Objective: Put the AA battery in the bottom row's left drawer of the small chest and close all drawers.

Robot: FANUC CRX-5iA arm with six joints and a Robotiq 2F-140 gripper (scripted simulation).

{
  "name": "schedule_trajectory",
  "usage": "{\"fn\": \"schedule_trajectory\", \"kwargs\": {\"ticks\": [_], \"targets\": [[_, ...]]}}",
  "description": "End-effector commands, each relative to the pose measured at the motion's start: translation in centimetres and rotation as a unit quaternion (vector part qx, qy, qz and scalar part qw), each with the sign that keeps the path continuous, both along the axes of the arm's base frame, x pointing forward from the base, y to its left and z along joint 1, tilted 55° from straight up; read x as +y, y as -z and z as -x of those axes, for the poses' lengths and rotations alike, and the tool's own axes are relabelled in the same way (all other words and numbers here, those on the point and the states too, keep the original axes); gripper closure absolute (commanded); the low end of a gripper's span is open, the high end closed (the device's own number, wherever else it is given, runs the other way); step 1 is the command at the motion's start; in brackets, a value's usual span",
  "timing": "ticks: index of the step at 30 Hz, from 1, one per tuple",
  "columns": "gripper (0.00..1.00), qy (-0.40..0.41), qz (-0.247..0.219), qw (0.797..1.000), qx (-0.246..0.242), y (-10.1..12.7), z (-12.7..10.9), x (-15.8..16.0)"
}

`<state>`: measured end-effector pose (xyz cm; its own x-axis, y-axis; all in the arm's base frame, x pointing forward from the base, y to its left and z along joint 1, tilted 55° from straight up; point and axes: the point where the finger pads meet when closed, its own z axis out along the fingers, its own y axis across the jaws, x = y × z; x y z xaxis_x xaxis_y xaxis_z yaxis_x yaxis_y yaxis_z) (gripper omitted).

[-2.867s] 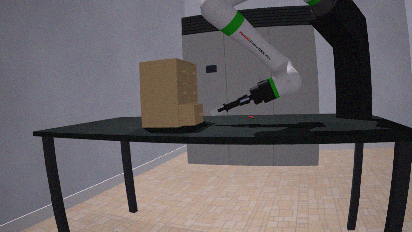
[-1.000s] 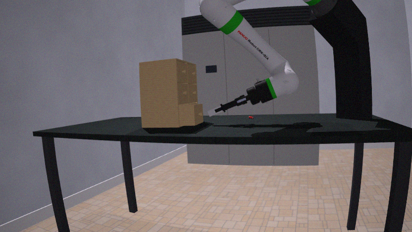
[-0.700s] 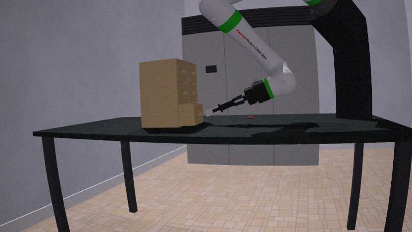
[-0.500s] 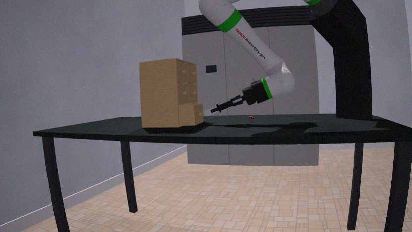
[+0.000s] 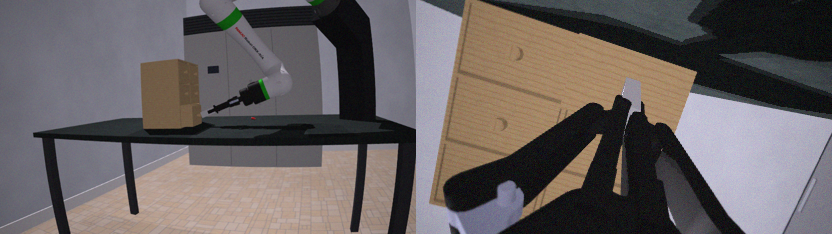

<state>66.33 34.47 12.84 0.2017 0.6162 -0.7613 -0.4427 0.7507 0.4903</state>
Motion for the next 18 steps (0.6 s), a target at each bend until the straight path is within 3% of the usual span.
{"fn": "schedule_trajectory", "kwargs": {"ticks": [1,18], "targets": [[1.0,0.0,0.0,1.0,0.0,-0.4,-0.5,0.0],[1.0,0.0,0.0,1.0,0.0,-2.0,-2.3,0.0]]}}
